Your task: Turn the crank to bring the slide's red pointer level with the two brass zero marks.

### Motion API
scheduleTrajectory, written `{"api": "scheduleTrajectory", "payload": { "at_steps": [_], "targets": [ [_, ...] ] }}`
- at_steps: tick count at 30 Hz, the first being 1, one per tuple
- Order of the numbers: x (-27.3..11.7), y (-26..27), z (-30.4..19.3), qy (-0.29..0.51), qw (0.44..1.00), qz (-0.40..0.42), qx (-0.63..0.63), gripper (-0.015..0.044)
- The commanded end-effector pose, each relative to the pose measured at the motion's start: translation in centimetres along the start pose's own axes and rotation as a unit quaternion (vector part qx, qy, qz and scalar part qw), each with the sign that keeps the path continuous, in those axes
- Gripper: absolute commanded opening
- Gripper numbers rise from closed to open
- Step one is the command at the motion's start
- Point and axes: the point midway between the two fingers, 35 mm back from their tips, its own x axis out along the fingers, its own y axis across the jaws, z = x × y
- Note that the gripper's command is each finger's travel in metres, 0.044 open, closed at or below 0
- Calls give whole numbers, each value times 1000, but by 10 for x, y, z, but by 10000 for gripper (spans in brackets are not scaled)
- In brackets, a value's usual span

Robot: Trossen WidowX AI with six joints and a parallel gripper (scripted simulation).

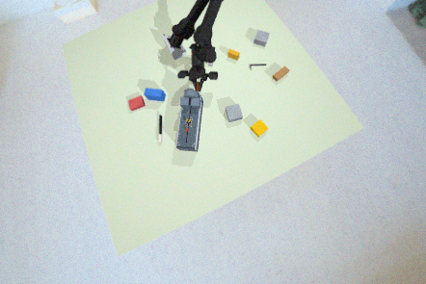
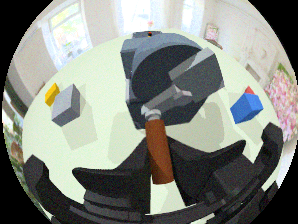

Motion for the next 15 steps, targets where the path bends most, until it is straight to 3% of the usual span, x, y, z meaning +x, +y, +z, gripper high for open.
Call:
{"api": "scheduleTrajectory", "payload": {
  "at_steps": [1, 15],
  "targets": [
    [0, 0, 0, -1, 1000, -1, 3, 0],
    [2, -3, -2, -1, 1000, -1, 3, 0]
  ]
}}
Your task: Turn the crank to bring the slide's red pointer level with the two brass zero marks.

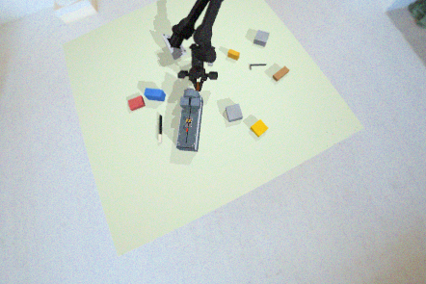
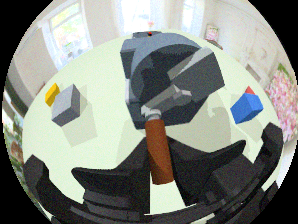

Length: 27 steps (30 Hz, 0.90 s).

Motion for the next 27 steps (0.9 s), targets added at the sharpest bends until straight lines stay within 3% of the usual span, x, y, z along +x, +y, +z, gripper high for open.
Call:
{"api": "scheduleTrajectory", "payload": {
  "at_steps": [1, 27],
  "targets": [
    [2, -3, -2, 1, 1000, -1, 3, 0],
    [8, -17, -8, 1, 1000, -2, 3, 0]
  ]
}}
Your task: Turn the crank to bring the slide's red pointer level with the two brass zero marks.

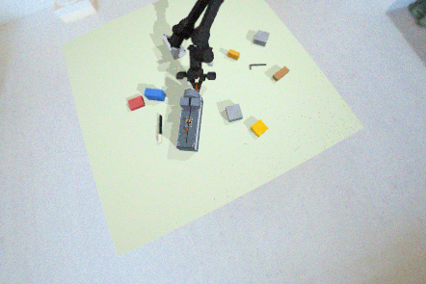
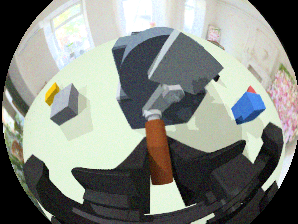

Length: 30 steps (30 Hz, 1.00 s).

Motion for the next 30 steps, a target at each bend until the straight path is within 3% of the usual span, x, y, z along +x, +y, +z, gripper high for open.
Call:
{"api": "scheduleTrajectory", "payload": {
  "at_steps": [1, 30],
  "targets": [
    [3, -8, -3, 5, 1000, -10, 2, 0],
    [3, -17, -3, 4, 1000, -11, 2, 0]
  ]
}}
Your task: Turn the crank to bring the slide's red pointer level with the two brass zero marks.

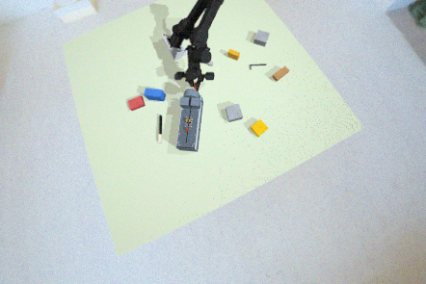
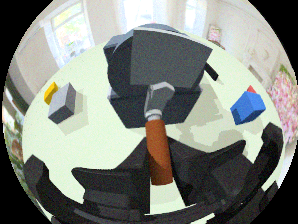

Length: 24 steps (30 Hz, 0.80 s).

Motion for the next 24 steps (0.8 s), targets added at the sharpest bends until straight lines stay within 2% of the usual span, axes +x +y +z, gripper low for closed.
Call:
{"api": "scheduleTrajectory", "payload": {
  "at_steps": [1, 24],
  "targets": [
    [1, -9, -1, 1, 1000, -13, 5, 0],
    [-1, -16, 0, 1, 1000, -13, 5, 0]
  ]
}}
